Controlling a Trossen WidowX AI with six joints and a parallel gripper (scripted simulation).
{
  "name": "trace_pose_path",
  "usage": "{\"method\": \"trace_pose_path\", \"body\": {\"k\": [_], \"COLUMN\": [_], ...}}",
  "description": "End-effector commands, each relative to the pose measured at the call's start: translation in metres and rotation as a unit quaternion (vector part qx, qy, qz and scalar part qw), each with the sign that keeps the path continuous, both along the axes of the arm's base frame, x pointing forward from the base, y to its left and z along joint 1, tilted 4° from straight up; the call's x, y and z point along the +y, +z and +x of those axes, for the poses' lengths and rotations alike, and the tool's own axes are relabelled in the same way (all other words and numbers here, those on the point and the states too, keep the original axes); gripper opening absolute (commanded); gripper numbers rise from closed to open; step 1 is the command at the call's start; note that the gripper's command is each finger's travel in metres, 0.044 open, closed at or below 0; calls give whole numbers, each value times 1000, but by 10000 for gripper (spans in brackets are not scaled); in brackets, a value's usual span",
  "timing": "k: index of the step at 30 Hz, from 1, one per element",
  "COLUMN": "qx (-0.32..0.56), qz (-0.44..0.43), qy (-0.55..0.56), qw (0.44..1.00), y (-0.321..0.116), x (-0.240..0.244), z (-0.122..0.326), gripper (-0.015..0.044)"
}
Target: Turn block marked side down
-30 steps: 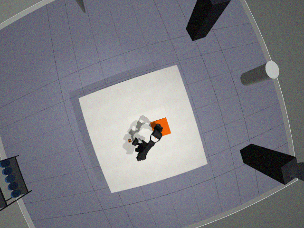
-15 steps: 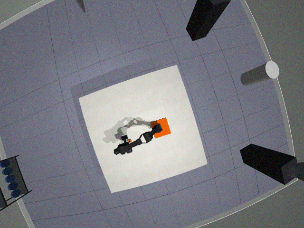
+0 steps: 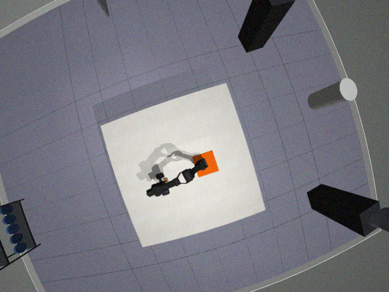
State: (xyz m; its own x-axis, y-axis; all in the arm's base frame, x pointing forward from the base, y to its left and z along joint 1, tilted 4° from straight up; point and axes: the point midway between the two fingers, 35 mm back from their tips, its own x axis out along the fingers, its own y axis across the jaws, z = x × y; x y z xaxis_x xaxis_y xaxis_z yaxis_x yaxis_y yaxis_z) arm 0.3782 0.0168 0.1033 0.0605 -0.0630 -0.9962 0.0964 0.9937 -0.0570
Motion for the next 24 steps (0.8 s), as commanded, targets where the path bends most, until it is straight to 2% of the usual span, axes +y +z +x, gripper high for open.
{"method": "trace_pose_path", "body": {"k": [1, 24], "qx": [5, 5], "qz": [3, 3], "qy": [-2, -2], "qw": [1000, 1000], "y": [-16, -44], "x": [1, -1], "z": [-1, 1], "gripper": [440, 440]}}
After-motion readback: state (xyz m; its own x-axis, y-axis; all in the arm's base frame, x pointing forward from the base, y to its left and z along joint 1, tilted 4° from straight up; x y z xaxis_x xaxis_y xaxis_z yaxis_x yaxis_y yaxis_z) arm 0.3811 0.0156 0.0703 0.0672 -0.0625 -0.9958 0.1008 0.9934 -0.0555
